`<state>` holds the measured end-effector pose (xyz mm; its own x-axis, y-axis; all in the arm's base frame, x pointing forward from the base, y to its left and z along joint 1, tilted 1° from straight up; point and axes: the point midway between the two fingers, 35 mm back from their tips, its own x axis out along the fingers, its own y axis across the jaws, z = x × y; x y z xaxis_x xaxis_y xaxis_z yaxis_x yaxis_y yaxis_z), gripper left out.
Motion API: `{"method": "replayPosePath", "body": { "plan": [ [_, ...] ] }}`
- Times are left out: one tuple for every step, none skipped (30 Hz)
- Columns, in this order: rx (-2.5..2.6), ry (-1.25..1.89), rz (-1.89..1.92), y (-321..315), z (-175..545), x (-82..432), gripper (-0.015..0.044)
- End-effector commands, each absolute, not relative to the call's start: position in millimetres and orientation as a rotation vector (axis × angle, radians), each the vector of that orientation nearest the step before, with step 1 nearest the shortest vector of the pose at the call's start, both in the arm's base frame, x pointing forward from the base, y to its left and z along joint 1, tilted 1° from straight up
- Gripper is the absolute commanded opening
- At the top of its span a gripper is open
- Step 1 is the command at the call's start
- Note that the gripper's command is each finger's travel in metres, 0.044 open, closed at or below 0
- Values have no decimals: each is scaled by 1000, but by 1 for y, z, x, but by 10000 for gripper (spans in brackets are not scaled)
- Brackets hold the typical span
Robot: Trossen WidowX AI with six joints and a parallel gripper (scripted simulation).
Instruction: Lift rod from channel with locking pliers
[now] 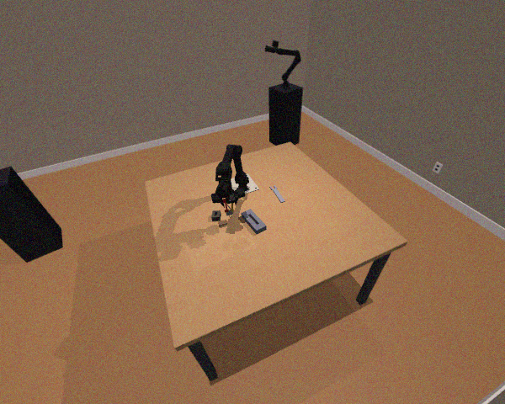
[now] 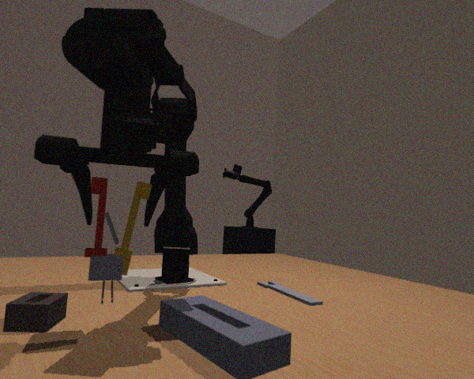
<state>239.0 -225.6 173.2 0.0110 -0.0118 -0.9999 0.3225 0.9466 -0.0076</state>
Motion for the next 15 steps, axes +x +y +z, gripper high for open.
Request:
{"method": "replayPosePath", "body": {
  "plan": [
    [239, 1538, -253, -221, 175, 245, 316],
    [236, 1538, -250, -220, 175, 247, 316],
    [233, 1538, -247, -218, 175, 248, 316],
    [230, 1539, -244, -217, 175, 249, 316],
    [227, 1539, -241, -216, 175, 250, 316],
    [224, 1539, -237, -215, 175, 252, 316],
    [222, 1540, -234, -214, 175, 253, 316],
    [219, 1540, -231, -213, 175, 254, 316],
    [216, 1540, -228, -211, 175, 255, 316],
    [213, 1541, -225, -210, 175, 256, 316],
    [210, 1541, -222, -209, 175, 257, 316],
    [207, 1541, -219, -208, 175, 259, 316],
    [204, 1541, -216, -207, 175, 260, 316],
    [201, 1542, -213, -206, 175, 261, 316],
    [198, 1542, -210, -204, 175, 262, 316]
  ]
}}
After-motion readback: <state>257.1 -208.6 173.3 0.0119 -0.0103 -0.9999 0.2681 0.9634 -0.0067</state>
